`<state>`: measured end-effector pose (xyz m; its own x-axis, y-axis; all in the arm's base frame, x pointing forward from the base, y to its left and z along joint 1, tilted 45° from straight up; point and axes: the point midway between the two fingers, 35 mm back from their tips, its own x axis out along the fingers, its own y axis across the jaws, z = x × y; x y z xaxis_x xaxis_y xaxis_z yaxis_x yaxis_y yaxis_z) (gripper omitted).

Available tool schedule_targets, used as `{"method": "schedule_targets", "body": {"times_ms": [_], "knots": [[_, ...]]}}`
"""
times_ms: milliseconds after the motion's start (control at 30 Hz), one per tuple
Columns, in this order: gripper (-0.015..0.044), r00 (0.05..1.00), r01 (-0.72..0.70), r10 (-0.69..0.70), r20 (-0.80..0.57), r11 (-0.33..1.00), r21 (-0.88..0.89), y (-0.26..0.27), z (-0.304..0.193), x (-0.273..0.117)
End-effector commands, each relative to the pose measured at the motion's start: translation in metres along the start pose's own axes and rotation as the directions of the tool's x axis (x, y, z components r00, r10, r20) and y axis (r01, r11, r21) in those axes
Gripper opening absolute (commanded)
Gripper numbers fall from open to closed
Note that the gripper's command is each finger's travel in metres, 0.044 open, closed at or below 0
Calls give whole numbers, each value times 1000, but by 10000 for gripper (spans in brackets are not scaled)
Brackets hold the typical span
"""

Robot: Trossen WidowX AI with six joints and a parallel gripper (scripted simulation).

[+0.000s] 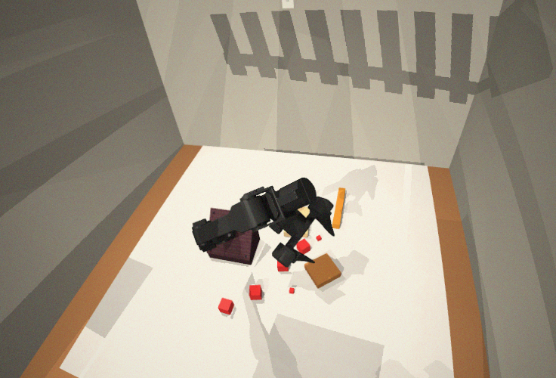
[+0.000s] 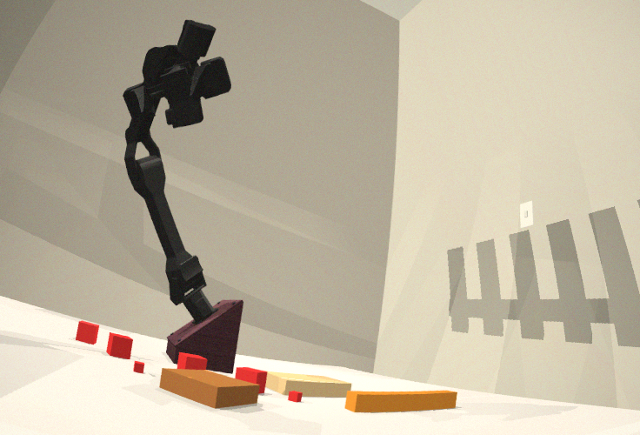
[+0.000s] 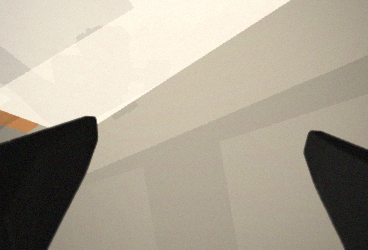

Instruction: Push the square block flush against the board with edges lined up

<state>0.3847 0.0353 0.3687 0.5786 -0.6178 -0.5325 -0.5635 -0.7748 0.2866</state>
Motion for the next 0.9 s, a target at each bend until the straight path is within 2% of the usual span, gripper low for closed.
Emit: {"method": "schedule_targets", "body": {"times_ms": [0, 167, 467, 867], "knots": [[374, 1000, 0, 0, 0, 1000, 0, 0, 0, 0], [243, 998, 30, -32, 51, 999, 25, -18, 14, 12], [6, 991, -43, 8, 134, 964, 261, -53, 52, 54], [0, 964, -218, 90, 251, 810, 544, -88, 123, 113]]}}
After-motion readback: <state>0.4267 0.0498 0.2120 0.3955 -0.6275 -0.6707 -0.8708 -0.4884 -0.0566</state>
